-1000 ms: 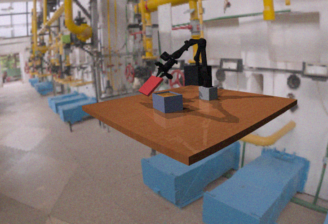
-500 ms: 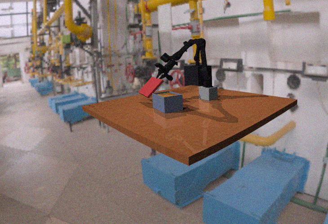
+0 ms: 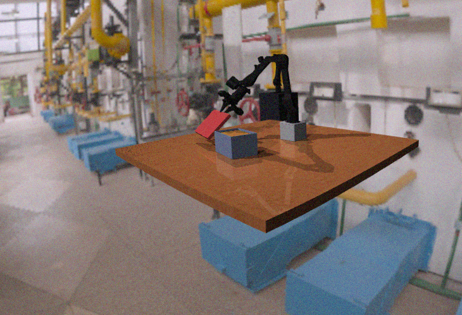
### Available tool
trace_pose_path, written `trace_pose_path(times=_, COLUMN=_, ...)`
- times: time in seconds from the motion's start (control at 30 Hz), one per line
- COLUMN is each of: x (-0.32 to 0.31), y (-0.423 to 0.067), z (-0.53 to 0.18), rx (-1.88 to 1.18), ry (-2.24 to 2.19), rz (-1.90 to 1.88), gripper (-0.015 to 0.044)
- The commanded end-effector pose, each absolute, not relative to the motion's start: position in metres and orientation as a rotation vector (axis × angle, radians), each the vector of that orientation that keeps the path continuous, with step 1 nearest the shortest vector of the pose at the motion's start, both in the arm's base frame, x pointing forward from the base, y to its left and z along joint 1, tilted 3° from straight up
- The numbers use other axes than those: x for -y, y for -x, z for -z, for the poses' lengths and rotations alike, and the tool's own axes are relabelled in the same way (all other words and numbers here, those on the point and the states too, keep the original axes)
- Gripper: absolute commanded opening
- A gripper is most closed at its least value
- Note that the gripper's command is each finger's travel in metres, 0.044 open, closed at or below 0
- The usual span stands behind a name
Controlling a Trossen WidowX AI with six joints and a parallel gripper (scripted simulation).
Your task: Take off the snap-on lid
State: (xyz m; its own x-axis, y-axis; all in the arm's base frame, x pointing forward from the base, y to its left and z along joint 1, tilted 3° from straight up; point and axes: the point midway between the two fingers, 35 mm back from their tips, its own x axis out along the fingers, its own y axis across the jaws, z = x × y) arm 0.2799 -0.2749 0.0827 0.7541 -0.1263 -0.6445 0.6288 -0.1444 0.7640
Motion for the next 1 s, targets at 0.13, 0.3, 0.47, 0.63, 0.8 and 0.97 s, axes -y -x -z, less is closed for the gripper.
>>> trace_pose_path(times=0.13, x=0.275, y=-0.281, z=-0.078, rx=-0.410, ry=-1.588, rz=0.678, gripper=0.0000)
trace_pose_path(times=0.3, x=0.275, y=-0.281, z=-0.074, rx=-0.410, ry=-1.588, rz=0.678, gripper=0.0000)
trace_pose_path(times=0.47, x=0.274, y=-0.281, z=-0.070, rx=-0.410, ry=-1.588, rz=0.678, gripper=0.0000)
trace_pose_path(times=0.63, x=0.274, y=-0.281, z=-0.066, rx=-0.410, ry=-1.588, rz=0.678, gripper=0.0000)
trace_pose_path(times=0.8, x=0.274, y=-0.281, z=-0.062, rx=-0.410, ry=-1.588, rz=0.678, gripper=0.0000)
trace_pose_path(times=0.97, x=0.274, y=-0.281, z=-0.058, rx=-0.410, ry=-1.588, rz=0.678, gripper=0.0000)
